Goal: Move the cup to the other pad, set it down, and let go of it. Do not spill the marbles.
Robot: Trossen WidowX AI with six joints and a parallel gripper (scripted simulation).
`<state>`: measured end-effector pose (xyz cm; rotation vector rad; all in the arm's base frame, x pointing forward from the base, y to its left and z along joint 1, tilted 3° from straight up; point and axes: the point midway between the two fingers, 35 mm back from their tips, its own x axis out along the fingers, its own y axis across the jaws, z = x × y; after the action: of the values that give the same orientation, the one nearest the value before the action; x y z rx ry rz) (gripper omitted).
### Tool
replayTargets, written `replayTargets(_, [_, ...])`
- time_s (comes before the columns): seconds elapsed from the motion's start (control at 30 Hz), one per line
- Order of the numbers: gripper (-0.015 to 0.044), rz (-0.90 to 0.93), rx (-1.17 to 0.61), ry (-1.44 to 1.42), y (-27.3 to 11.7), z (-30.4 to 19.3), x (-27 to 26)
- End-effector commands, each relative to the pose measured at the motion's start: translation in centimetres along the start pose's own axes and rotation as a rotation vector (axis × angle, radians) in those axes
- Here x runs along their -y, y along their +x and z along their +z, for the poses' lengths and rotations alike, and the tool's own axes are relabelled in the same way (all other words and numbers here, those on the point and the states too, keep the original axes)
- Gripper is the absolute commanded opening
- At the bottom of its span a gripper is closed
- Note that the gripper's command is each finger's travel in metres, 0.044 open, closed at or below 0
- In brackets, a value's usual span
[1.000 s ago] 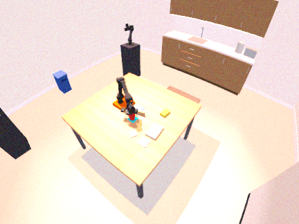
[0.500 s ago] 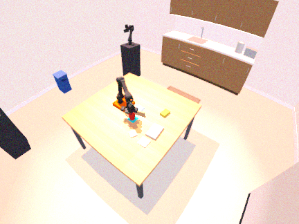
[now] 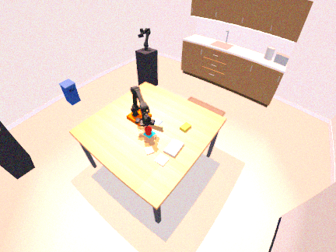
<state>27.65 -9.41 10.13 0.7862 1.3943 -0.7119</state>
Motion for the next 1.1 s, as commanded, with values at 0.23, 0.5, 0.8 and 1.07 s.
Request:
replayTargets(0.23, [0.0338, 0.0, 0.0, 0.0, 0.0, 0.0, 0.0])
replayTargets(0.5, [0.044, 0.001, 0.0, -0.002, -1.8, 0.1, -0.1])
replayTargets(0.8, [0.044, 0.002, -0.001, -0.005, -4.7, 0.2, -0.1])
replayTargets(1.07, [0.044, 0.003, -0.001, -0.007, -6.5, 0.3, -0.1])
